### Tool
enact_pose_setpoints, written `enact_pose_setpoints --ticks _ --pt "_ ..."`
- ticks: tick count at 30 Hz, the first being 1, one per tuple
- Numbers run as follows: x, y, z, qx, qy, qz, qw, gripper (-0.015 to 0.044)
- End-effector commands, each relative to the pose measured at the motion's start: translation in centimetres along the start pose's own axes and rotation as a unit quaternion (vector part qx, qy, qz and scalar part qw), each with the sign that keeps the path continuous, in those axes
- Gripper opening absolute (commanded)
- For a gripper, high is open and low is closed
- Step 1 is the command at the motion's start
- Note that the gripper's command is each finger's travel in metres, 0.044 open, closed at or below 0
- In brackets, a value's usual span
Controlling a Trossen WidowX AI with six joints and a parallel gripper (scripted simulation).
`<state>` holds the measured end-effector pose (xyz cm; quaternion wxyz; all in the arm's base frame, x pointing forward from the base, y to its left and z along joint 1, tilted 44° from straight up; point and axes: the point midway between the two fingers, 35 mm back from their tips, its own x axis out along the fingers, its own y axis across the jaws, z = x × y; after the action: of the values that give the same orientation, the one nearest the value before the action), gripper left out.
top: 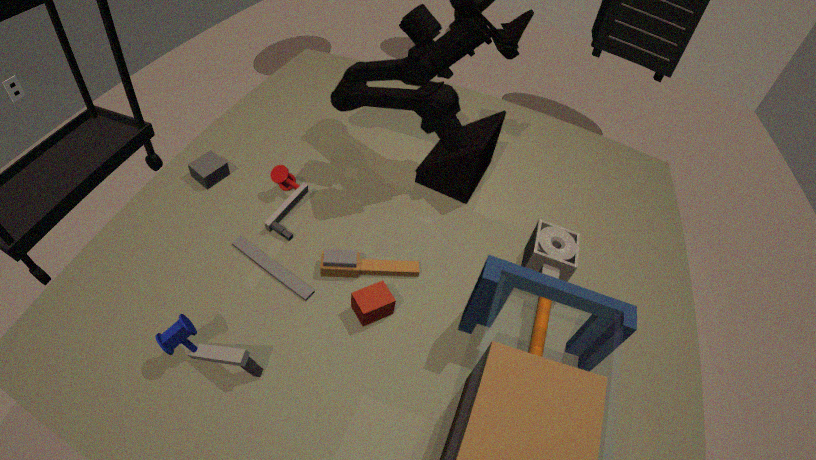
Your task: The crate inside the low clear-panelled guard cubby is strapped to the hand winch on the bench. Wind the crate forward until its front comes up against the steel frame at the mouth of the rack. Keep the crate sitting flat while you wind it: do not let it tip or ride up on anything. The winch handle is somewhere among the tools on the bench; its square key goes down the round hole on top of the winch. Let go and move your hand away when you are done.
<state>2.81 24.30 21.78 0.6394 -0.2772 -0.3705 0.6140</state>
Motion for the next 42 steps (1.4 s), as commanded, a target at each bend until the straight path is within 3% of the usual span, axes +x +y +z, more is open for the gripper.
enact_pose_setpoints --ticks 1,4,7,12,19,29,36,42 --pt "0.0 -0.1 -0.2 0.008 0.006 -0.001 1.0 0.0426" --pt "0.3 -2.2 -3.4 0.127 0.093 -0.029 0.987 0.044" --pt "-0.2 -4.9 -7.5 0.273 0.193 -0.092 0.938 0.044" --pt "-3.4 -9.0 -14.0 0.48 0.308 -0.253 0.782 0.044" --pt "-8.7 -12.3 -19.0 0.604 0.342 -0.437 0.572 0.044" --pt "-18.8 -15.5 -23.3 0.635 0.26 -0.691 0.228 0.044" --pt "-26.8 -16.5 -23.9 0.551 0.128 -0.824 -0.001 0.044" --pt "-33.8 -16.6 -22.9 0.421 -0.016 -0.893 -0.161 0.044"
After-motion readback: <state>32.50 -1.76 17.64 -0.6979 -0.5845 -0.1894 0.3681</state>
